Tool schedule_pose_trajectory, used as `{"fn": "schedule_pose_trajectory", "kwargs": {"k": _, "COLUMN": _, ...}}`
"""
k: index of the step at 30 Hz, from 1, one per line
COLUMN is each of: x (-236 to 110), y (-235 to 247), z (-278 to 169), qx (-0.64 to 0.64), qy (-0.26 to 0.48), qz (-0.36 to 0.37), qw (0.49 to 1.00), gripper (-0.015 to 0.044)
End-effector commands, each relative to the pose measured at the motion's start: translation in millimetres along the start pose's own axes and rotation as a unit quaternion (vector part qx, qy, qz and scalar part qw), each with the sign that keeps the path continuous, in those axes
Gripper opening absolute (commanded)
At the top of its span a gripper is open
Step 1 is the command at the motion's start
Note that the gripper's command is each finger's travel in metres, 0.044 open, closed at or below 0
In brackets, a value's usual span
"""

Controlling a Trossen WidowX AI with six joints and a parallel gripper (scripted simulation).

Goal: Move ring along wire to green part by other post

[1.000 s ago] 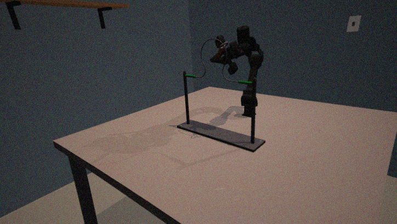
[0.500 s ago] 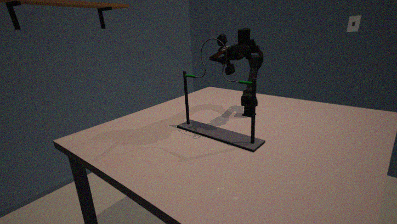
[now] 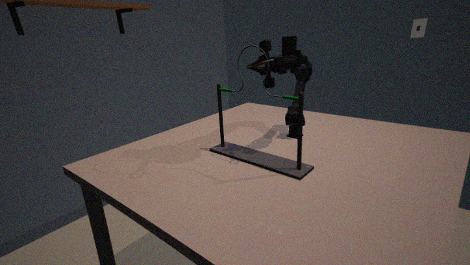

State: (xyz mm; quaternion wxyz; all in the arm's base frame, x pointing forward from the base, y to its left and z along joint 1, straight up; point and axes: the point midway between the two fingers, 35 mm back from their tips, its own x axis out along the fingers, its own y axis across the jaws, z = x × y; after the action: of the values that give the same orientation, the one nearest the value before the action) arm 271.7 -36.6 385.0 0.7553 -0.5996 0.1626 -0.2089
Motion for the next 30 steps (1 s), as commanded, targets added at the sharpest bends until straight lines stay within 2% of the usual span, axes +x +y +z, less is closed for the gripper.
{"fn": "schedule_pose_trajectory", "kwargs": {"k": 1, "x": -1, "y": -2, "z": -2, "qx": -0.022, "qy": -0.002, "qz": -0.015, "qw": 1.0, "gripper": -0.015}}
{"fn": "schedule_pose_trajectory", "kwargs": {"k": 30, "x": -1, "y": -14, "z": 1, "qx": -0.194, "qy": -0.022, "qz": -0.113, "qw": 0.974, "gripper": -0.015}}
